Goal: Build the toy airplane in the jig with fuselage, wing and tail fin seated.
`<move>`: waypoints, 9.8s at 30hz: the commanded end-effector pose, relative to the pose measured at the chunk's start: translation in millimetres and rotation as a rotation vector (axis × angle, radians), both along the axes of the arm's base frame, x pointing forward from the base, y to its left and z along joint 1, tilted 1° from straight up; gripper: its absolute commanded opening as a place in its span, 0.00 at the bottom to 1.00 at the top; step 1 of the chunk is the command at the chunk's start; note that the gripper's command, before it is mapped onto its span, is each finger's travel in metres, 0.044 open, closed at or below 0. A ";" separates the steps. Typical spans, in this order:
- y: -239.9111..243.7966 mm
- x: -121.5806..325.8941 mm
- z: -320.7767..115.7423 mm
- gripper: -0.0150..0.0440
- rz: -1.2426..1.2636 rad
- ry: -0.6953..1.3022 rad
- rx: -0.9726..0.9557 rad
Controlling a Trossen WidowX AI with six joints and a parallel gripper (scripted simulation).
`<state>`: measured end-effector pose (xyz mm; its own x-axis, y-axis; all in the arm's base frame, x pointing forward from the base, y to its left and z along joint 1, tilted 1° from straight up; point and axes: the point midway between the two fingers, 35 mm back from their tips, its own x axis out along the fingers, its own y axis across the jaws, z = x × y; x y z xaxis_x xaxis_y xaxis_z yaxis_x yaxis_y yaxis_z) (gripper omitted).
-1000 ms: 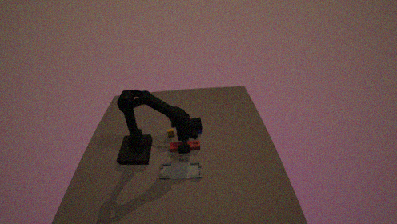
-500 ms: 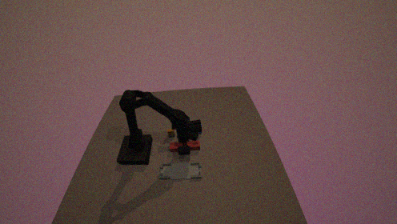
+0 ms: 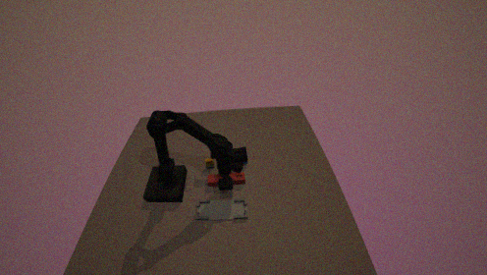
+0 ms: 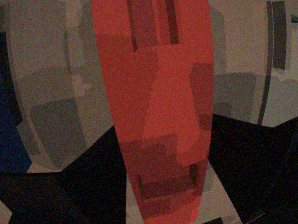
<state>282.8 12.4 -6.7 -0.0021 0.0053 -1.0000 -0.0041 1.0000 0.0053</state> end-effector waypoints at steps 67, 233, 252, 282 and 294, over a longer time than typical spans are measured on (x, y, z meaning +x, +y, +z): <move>-73.3 2.1 98.6 0.25 -0.041 -0.010 -0.018; 118.7 50.2 73.6 1.00 -0.095 -0.012 0.008; 119.3 51.1 41.2 1.00 -0.095 -0.012 0.008; 119.3 50.6 15.9 0.55 -0.095 -0.012 0.008; 119.9 51.6 26.0 0.25 -0.083 -0.011 0.000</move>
<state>332.9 131.5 13.1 0.0039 0.0066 -1.0000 0.0866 0.9962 0.0069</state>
